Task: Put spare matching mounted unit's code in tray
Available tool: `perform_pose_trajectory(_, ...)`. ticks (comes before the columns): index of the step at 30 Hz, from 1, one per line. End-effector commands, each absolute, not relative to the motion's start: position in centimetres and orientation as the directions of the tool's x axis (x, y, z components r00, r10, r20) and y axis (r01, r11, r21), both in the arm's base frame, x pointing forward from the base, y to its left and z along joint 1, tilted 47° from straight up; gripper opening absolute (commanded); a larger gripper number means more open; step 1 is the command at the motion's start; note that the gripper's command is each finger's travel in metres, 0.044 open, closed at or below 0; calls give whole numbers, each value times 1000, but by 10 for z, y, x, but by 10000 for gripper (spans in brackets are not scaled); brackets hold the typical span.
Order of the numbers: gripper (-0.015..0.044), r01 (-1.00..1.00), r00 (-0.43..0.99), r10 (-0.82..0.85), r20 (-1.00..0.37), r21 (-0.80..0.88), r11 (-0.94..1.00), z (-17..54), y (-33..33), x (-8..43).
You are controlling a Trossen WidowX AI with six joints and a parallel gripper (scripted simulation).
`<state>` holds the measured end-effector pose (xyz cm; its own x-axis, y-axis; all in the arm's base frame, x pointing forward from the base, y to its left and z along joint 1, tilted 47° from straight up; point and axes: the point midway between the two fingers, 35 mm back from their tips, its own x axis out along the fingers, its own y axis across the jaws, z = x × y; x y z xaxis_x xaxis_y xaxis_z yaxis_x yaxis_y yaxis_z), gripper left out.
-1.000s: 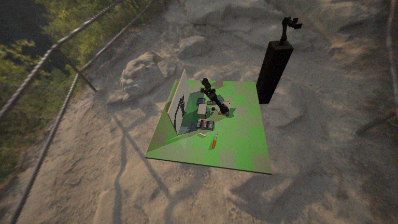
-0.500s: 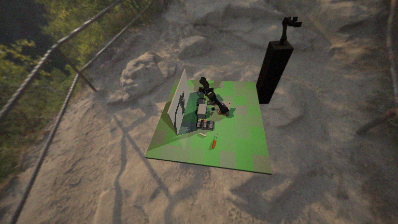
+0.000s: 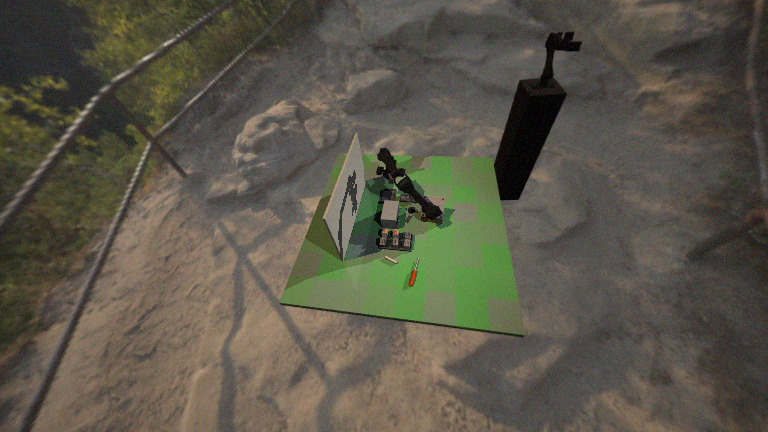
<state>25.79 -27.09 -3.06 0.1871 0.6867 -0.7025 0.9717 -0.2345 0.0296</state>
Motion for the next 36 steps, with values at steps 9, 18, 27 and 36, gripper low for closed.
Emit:
perform_pose_trajectory(9, 0, 965, 202, 688, -697, 24, -260, -30, -277, 289)
perform_pose_trajectory(18, 0, 965, 203, 686, -698, 25, -260, -33, -275, 292)
perform_pose_trajectory(27, 0, 965, 203, 686, -699, 26, -259, -38, -271, 294)
perform_pose_trajectory(36, 0, 966, 203, 685, -699, 27, -258, -43, -267, 297)
